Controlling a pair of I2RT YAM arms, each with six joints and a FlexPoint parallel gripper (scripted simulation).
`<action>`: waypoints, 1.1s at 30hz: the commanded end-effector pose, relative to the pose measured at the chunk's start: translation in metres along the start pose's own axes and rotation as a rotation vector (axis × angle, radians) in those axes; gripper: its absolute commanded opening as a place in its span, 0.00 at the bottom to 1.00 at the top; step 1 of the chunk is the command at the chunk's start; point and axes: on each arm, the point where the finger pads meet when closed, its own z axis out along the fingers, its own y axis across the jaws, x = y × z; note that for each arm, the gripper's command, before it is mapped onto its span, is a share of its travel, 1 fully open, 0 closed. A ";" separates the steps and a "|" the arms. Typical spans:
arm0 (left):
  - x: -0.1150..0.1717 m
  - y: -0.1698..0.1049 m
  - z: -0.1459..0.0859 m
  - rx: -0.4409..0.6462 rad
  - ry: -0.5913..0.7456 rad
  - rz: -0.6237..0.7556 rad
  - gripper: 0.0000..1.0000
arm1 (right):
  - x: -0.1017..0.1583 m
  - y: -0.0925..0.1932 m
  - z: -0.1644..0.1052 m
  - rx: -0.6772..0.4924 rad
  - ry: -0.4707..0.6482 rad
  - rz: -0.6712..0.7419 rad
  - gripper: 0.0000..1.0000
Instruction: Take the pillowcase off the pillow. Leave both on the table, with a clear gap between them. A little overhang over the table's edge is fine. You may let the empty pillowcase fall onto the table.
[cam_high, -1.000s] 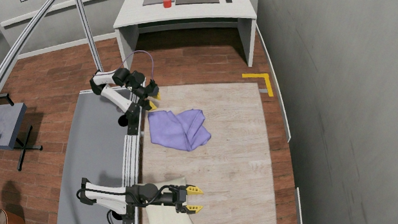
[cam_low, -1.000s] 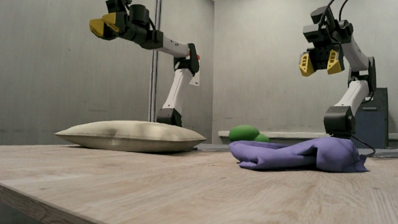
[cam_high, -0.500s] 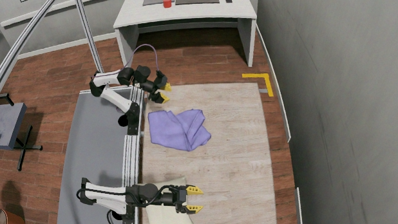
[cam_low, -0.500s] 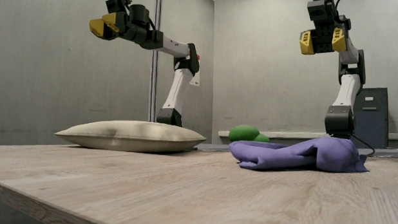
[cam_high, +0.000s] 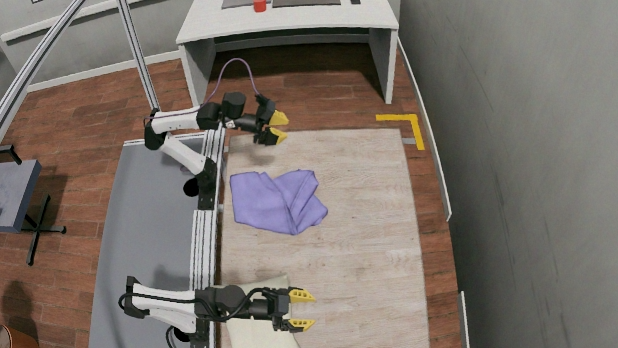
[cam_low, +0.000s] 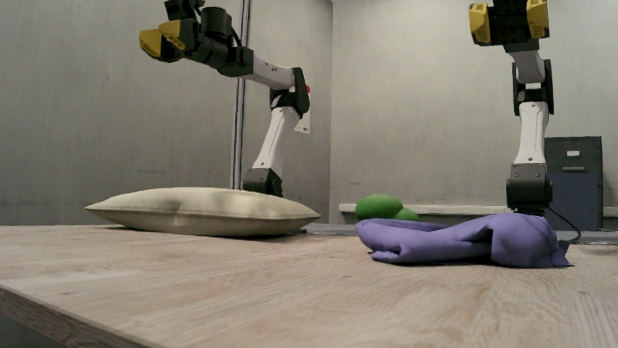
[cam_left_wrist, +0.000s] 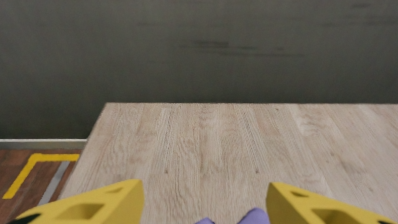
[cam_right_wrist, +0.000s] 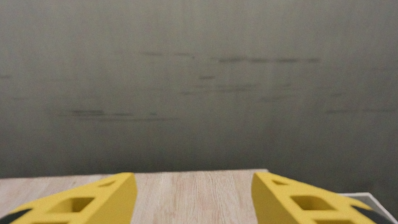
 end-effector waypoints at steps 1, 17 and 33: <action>-0.055 0.004 0.011 0.005 -0.184 0.006 0.60 | 0.002 -0.001 -0.005 -0.003 -0.002 0.003 0.60; -0.090 0.029 0.042 -0.057 -0.300 -0.011 0.60 | -0.008 0.002 -0.006 -0.011 -0.031 0.003 0.60; -0.086 0.027 0.032 -0.057 -0.309 0.012 0.60 | -0.011 0.001 -0.006 -0.008 -0.037 0.003 0.60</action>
